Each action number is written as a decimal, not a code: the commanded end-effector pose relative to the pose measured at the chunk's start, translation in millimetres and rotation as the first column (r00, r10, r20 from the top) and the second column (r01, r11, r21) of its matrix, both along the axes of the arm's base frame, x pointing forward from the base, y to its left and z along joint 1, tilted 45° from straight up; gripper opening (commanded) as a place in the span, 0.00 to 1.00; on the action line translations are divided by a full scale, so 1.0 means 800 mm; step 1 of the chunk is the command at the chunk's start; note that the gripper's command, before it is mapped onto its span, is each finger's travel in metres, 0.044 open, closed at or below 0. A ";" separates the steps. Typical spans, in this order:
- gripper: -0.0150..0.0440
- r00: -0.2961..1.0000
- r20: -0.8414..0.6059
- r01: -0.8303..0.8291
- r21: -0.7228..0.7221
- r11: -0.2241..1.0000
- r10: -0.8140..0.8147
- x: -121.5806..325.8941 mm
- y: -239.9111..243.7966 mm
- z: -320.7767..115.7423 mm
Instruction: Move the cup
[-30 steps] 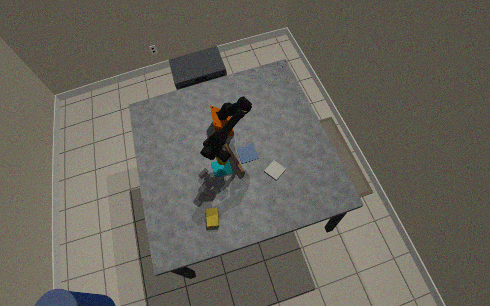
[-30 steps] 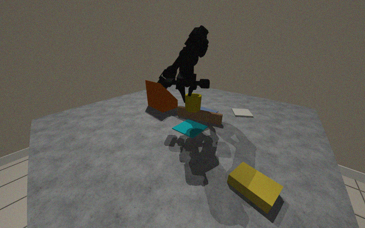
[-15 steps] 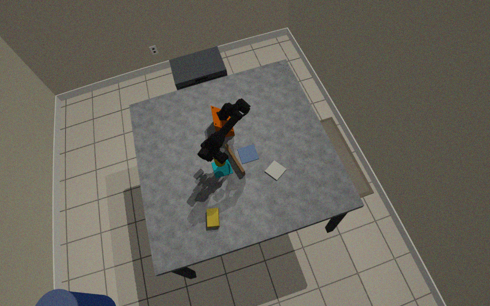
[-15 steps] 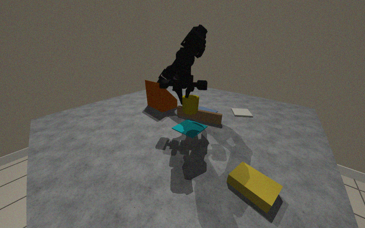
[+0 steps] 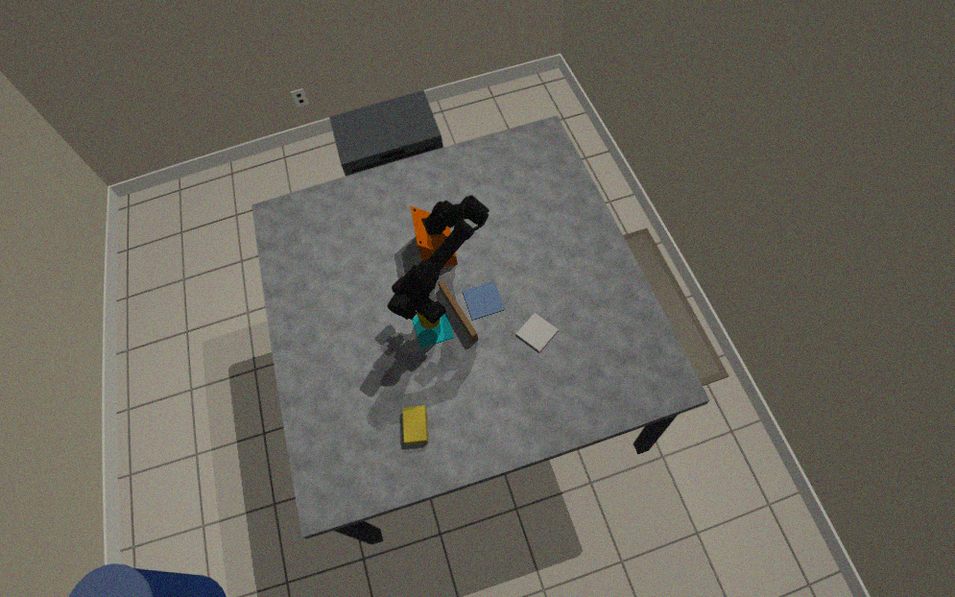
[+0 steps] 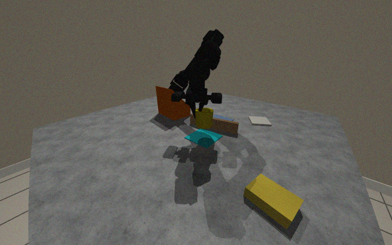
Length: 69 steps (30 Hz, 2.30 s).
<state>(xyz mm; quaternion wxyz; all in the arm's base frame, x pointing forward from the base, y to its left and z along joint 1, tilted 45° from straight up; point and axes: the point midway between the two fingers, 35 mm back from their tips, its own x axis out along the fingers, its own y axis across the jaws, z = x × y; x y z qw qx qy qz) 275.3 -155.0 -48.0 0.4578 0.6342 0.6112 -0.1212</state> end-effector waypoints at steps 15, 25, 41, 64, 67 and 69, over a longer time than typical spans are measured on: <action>0.25 1.000 -0.004 0.002 0.007 1.000 -0.002 0.009 0.029 -0.030; 0.25 1.000 -0.004 0.002 0.008 1.000 -0.002 0.012 0.041 -0.041; 0.39 1.000 0.000 -0.002 0.003 1.000 0.002 0.011 0.037 -0.039; 0.50 1.000 -0.002 0.000 0.004 1.000 0.000 0.006 0.018 -0.020; 0.50 1.000 -0.003 0.001 0.004 1.000 -0.001 0.005 0.014 -0.016; 0.50 1.000 -0.003 0.001 0.004 1.000 -0.001 0.004 0.011 -0.013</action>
